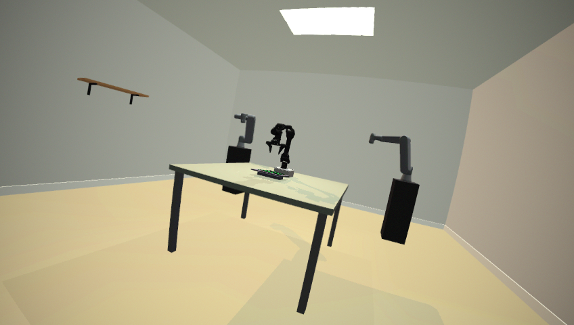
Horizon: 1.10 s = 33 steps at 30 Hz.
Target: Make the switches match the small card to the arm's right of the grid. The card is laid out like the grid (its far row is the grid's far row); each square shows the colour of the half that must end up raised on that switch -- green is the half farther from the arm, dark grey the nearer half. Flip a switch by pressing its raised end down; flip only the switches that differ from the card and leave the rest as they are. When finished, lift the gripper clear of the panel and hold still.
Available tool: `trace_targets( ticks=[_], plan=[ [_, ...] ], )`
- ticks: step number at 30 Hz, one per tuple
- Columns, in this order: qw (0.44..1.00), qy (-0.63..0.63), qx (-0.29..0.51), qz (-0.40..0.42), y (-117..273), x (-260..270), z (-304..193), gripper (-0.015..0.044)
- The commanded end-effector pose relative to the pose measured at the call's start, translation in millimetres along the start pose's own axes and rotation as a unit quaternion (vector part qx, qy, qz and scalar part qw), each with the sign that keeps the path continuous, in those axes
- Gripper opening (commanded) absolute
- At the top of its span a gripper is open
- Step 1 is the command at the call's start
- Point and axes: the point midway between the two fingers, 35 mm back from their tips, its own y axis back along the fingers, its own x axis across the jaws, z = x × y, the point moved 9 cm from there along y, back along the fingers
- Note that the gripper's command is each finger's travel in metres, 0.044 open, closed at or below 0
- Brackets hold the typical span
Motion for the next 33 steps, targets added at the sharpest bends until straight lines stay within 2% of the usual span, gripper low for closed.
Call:
trace_targets(
  ticks=[1, 9, 15, 19, 33],
  plan=[
    [1.0, 0.0, 0.0, 0.0, -2.1, 1.6, 0.2, 0.0374],
    [1.0, -0.017, 0.008, 0.004, -91.3, 72.2, -18.8, 0.0164],
    [1.0, -0.019, 0.007, 0.004, -101.1, 78.2, -23.2, 0.0006],
    [1.0, -0.019, -0.004, 0.004, -132.3, 78.5, -26.7, 0.0],
    [1.0, -0.019, -0.005, 0.004, -146.6, 78.6, -27.4, 0.0]
  ],
)
